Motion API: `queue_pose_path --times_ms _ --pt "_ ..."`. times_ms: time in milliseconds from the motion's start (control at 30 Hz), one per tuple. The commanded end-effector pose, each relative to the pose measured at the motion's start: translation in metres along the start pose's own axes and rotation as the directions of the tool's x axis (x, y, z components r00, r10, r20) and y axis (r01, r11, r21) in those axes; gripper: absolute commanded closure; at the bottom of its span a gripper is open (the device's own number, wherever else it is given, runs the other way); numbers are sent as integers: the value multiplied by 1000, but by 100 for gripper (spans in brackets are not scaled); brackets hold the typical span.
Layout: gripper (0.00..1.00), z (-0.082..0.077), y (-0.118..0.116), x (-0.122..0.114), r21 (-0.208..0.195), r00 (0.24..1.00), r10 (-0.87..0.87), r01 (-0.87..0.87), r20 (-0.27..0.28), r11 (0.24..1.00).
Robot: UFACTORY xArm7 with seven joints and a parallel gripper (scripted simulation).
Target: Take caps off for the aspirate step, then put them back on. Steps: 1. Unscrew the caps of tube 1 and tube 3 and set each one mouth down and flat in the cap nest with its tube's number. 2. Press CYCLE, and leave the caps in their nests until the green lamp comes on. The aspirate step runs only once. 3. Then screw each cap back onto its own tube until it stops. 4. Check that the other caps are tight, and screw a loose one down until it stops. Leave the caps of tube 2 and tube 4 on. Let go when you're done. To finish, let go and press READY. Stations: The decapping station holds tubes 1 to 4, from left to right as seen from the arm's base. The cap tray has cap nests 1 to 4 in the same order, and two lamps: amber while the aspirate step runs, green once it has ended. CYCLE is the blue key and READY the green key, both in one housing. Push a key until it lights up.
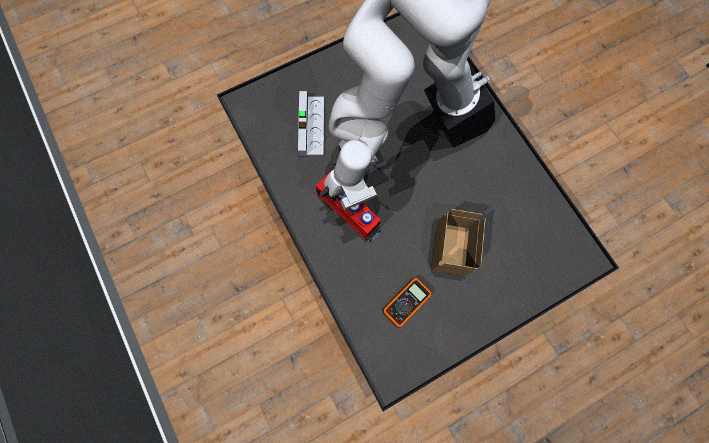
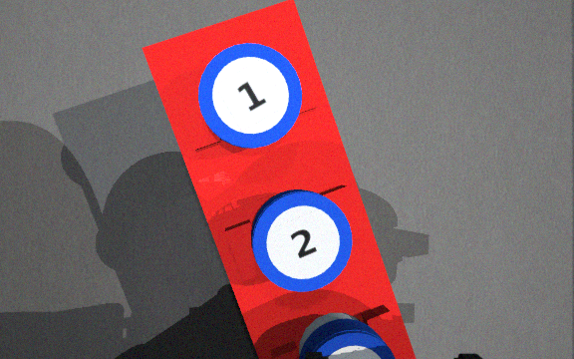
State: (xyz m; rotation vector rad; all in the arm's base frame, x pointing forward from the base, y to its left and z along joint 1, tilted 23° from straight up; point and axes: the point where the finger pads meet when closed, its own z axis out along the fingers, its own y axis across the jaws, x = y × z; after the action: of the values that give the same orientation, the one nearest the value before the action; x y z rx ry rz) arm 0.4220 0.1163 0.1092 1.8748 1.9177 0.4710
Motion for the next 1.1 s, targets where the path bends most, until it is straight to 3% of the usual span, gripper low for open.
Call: queue_pose_path --times_ms 0,467,633,767,967,1067 --pt "54 -21 -2 -3 127 998 1 8 -70 992" --pt "54 -21 -2 -3 127 998 1 7 -70 992" --pt "54 -25 -14 32 93 934 -342 351 -107 932" --pt "54 -27 -19 46 65 821 -556 567 -130 821" --pt "54 -27 -19 46 65 821 -556 567 -130 821" --pt "54 -18 -21 47 65 821 -556 567 -130 821"
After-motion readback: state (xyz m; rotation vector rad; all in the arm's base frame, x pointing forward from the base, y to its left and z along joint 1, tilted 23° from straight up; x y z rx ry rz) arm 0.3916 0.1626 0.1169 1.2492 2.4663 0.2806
